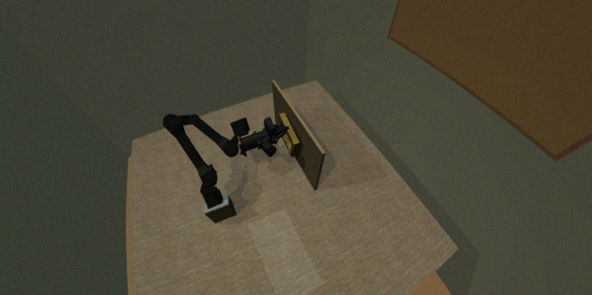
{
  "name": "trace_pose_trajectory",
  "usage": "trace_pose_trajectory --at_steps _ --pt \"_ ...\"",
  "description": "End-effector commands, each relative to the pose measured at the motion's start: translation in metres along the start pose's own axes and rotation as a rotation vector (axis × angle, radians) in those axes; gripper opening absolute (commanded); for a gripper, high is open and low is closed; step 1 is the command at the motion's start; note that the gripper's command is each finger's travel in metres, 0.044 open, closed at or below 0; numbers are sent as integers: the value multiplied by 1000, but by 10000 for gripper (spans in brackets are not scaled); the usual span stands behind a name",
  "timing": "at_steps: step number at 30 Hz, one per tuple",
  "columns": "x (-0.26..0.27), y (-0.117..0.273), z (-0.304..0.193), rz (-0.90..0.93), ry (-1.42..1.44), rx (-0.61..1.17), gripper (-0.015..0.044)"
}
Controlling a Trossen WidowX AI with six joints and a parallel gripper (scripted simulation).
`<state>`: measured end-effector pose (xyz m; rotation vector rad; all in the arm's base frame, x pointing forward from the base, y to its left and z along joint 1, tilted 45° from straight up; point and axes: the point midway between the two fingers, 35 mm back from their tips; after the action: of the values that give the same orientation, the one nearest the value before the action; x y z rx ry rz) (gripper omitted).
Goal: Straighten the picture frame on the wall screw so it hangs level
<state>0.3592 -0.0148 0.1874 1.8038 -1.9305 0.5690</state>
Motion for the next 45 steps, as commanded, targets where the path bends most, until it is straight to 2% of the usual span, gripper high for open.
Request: trace_pose_trajectory --at_steps 1,38,45 --pt "2 -1 -2 14 -6 6 0" --pt "-6 -1 -3 2 5 8 0" --pt "-6 -1 -3 2 80 7 0"
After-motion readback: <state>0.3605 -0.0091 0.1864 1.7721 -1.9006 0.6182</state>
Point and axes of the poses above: the point midway between the two fingers, 35 mm back from their tips, its own y axis back along the fingers, its own x axis across the jaws, z = x × y
